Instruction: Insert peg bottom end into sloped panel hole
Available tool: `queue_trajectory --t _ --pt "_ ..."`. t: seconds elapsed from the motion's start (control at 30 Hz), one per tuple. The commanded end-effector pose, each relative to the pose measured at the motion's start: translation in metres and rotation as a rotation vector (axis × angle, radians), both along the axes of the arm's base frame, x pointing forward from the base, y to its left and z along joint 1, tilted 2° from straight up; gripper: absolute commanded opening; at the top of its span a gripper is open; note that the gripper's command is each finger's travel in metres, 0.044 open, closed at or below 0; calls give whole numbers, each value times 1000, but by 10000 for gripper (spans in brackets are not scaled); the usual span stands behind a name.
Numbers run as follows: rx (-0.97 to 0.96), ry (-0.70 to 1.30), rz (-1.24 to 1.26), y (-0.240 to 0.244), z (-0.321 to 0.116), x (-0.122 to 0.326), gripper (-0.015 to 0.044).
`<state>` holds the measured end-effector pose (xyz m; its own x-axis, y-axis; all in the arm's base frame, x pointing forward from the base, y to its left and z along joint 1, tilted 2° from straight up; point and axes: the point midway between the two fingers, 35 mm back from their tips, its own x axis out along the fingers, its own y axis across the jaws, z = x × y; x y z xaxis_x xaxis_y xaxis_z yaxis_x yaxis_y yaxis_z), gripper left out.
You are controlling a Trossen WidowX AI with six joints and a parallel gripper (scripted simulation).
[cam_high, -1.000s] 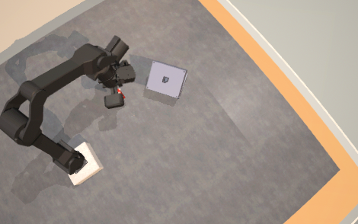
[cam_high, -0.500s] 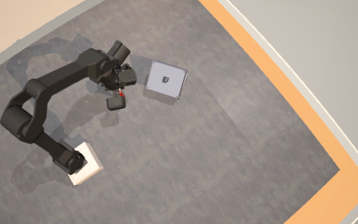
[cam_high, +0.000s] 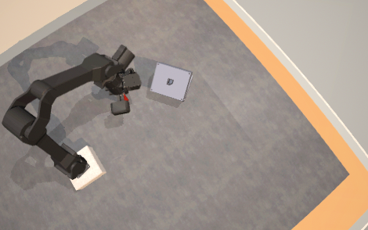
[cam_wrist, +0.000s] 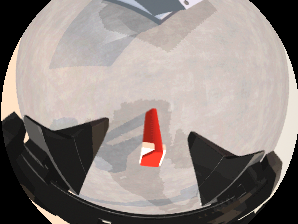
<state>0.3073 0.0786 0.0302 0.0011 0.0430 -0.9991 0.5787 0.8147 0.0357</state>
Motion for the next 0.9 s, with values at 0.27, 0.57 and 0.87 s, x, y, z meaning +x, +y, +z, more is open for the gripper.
queue_trajectory --t 0.27,0.57,0.87 --pt "1 -1 0 0 1 0 99" --pt "1 -1 0 0 1 0 0" --pt "0 -1 0 0 11 2 0"
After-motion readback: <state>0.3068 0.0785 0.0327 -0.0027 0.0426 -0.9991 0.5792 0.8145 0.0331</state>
